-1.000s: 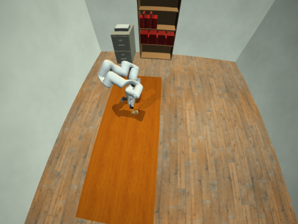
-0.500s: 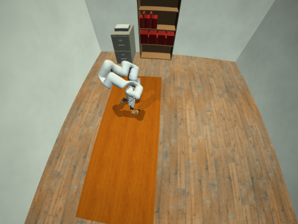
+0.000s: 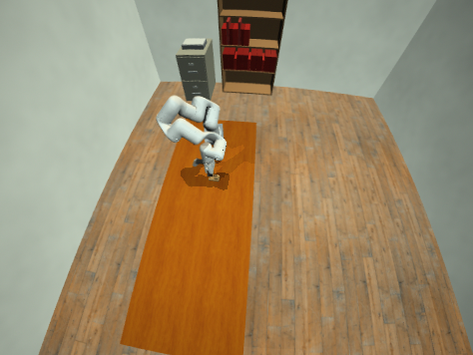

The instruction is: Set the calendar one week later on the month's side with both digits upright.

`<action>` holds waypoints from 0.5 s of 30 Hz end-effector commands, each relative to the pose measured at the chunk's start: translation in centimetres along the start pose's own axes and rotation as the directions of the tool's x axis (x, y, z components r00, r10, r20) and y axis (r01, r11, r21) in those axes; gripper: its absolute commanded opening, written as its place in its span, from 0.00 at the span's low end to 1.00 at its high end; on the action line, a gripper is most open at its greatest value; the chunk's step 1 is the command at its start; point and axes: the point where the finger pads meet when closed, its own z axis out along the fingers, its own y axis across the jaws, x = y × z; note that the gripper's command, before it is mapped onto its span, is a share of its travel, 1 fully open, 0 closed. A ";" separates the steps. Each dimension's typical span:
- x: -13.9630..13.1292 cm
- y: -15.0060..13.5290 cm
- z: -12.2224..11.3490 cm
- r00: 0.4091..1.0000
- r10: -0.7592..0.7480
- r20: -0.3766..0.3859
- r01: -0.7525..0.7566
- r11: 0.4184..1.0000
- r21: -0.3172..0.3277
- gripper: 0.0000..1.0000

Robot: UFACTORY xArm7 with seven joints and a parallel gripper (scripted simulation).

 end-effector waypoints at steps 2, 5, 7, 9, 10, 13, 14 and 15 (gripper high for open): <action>0.0 -0.1 0.8 1.000 0.000 -0.001 0.000 1.000 0.003 0.27; 0.0 -0.1 0.8 1.000 0.000 -0.001 0.000 1.000 0.003 0.27; 0.0 -0.1 0.9 1.000 0.000 -0.001 0.000 1.000 0.003 0.27; 0.0 -0.1 0.9 1.000 0.000 -0.001 0.000 1.000 0.003 0.27; 0.0 -0.1 0.9 1.000 0.000 -0.001 0.000 1.000 0.003 0.27; 0.0 -0.1 0.9 1.000 0.000 -0.001 0.000 1.000 0.003 0.27; 0.0 -0.1 0.9 1.000 0.000 -0.001 0.000 1.000 0.003 0.27; 0.0 -0.1 0.9 1.000 0.000 -0.001 0.000 1.000 0.003 0.27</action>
